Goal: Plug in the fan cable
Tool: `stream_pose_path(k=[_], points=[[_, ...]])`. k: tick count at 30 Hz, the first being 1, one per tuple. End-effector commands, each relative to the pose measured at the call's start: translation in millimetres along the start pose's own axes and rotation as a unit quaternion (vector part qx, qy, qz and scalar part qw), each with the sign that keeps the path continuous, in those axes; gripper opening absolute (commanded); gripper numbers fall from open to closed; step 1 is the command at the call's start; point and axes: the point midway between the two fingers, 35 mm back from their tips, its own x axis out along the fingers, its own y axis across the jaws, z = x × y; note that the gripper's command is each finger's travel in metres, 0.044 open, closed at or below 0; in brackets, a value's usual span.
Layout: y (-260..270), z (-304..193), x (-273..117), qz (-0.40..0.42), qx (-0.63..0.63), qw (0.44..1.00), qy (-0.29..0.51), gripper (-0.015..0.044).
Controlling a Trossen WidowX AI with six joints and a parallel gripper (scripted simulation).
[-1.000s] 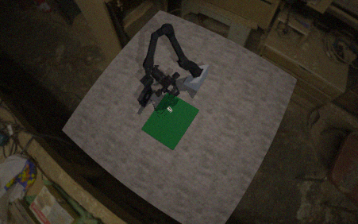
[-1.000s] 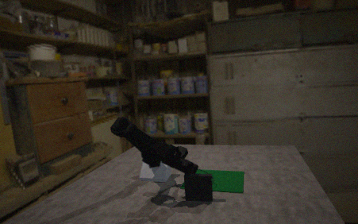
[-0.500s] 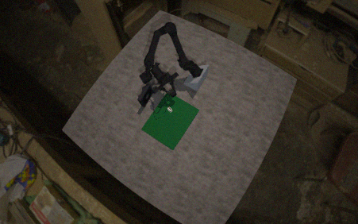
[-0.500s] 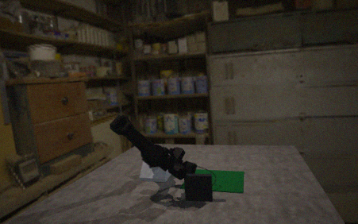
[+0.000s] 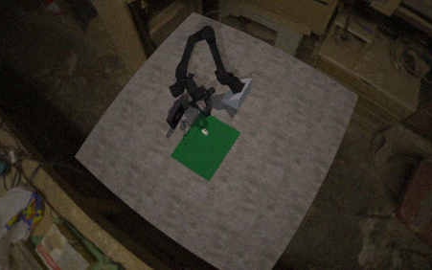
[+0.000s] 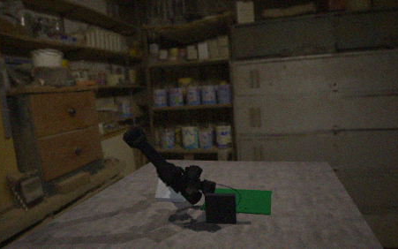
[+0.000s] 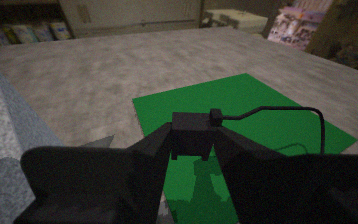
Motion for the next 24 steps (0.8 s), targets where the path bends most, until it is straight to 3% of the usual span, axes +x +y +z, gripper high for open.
stream_pose_path(k=[1,24], points=[[0.1,3.6,-1.0,0.001,0.0,1.0,0.0,0.0],[0.3,7.5,-1.8,0.002,0.0,1.0,0.0,0.0]])
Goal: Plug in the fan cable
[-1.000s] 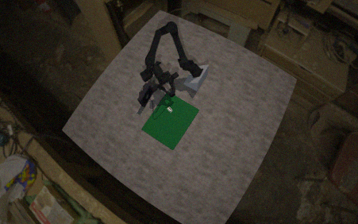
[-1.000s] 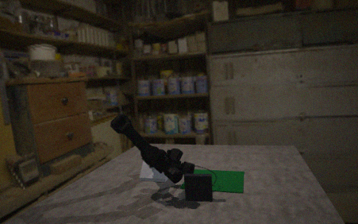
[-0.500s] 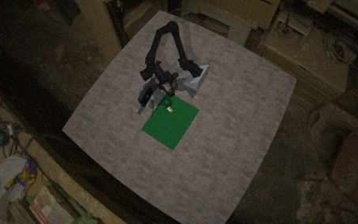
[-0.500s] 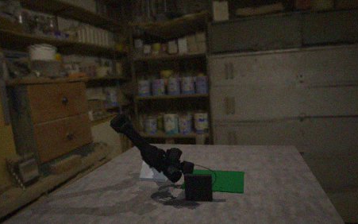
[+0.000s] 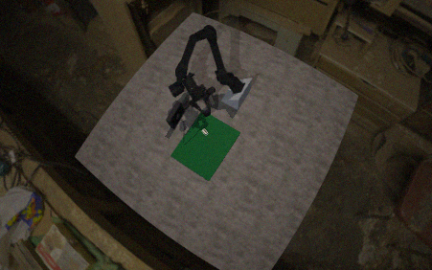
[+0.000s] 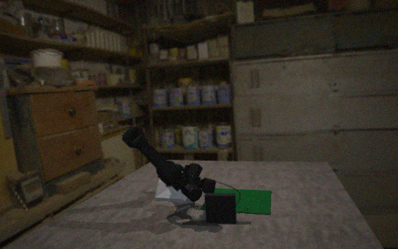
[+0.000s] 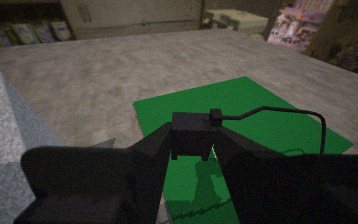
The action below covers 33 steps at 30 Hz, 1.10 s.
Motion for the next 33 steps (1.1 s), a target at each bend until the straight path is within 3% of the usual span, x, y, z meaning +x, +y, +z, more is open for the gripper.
stream_pose_path(k=[1,33], points=[[-0.2,-1.0,0.8,0.001,0.002,1.0,0.0,0.0],[-1.4,-27.3,12.8,0.0,0.0,1.0,0.001,0.0]])
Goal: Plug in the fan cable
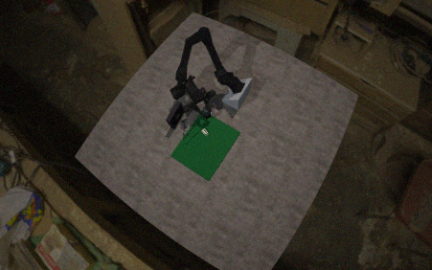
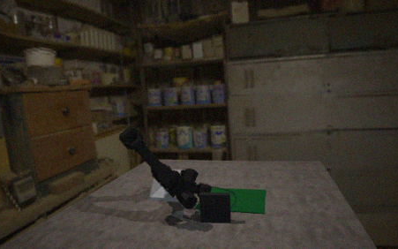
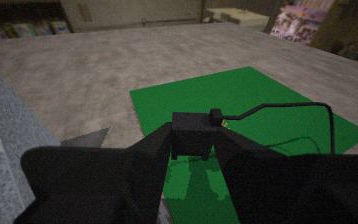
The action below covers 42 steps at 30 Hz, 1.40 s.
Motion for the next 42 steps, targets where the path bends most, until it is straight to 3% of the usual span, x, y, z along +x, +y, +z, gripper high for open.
stream_pose_path(k=[1,42], points=[[0.1,-3.5,1.9,-0.001,-0.002,1.0,-0.003,0.0],[0.0,-39.0,15.6,0.0,-0.002,1.0,-0.002,0.0]])
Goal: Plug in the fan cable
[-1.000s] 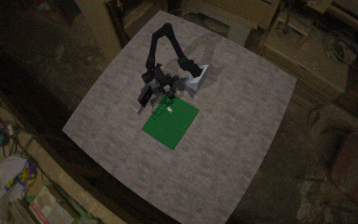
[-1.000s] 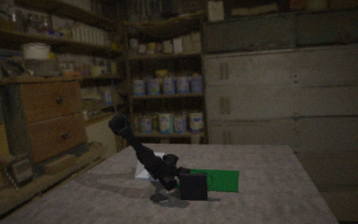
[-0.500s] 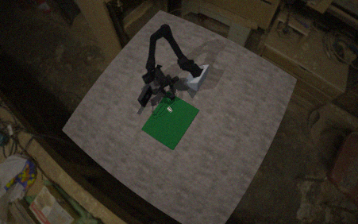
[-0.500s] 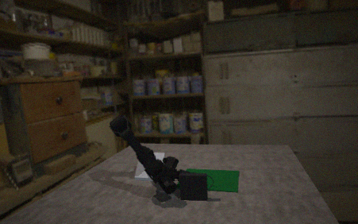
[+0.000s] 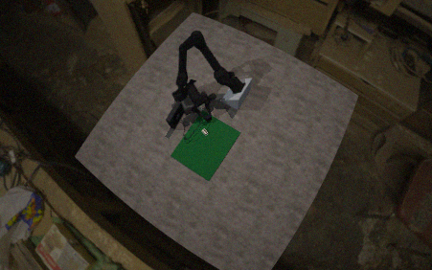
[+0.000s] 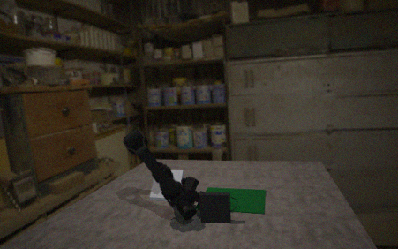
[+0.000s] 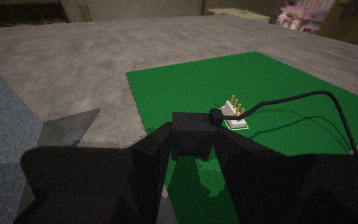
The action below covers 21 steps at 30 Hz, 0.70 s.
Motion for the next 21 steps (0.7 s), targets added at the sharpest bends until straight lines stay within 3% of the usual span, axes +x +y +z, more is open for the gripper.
stream_pose_path(k=[1,21], points=[[-0.9,-3.7,1.3,-0.002,-0.002,1.0,-0.002,0.0],[0.1,-1.7,0.7,0.0,0.0,1.0,0.0,0.0]])
